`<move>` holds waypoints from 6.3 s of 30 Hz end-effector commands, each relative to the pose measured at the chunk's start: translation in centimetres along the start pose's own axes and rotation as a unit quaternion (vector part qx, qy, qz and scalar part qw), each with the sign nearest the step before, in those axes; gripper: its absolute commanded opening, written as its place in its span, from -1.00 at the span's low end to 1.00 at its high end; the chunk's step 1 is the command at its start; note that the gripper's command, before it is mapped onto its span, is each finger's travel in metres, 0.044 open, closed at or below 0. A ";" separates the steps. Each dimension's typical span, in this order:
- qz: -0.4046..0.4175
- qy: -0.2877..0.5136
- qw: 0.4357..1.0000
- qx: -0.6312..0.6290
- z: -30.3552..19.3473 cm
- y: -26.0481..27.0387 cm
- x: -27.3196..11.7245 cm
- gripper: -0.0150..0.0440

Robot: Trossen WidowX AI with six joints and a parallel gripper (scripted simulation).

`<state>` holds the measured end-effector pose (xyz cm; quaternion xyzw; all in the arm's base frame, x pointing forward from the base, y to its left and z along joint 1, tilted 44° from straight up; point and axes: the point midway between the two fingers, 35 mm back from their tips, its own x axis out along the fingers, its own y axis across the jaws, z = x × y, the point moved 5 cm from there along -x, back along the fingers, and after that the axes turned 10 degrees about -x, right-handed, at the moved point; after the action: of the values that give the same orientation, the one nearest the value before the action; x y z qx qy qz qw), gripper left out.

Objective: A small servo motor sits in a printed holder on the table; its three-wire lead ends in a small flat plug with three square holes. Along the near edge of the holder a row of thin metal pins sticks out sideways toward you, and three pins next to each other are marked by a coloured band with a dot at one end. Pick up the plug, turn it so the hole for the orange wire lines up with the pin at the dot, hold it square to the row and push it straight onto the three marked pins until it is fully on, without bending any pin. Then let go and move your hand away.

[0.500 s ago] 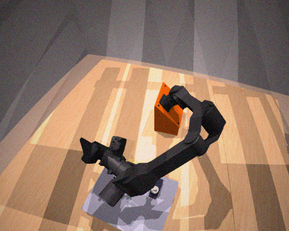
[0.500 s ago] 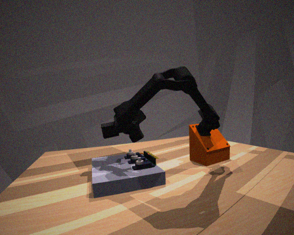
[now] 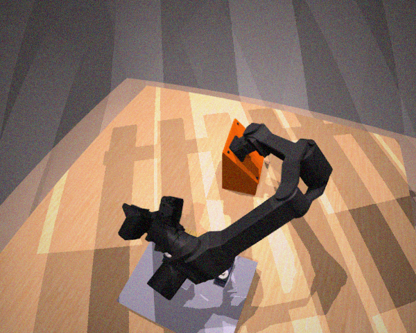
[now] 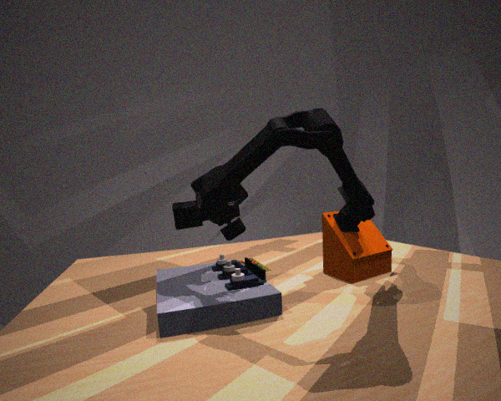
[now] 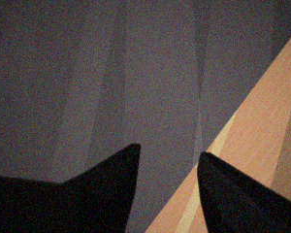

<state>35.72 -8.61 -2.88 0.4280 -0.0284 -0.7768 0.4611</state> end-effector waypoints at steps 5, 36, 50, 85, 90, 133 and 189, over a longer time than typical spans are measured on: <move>0.002 0.040 0.999 -0.035 0.6 0.8 -1.4 -0.10; 0.086 0.194 0.960 -0.181 3.7 4.1 -7.5 -0.10; 0.158 0.247 0.924 -0.246 5.6 5.3 -10.3 -0.10; 0.398 0.287 0.783 -0.383 11.5 7.0 -17.2 -0.10; 0.435 0.280 0.758 -0.397 12.5 7.1 -18.2 -0.10; 0.725 0.071 0.512 -0.456 22.1 5.6 -25.2 -0.10; 0.529 0.314 0.092 -0.783 2.6 3.7 -6.6 -0.10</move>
<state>38.02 -6.18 6.82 -0.1136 0.5012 0.2574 0.8183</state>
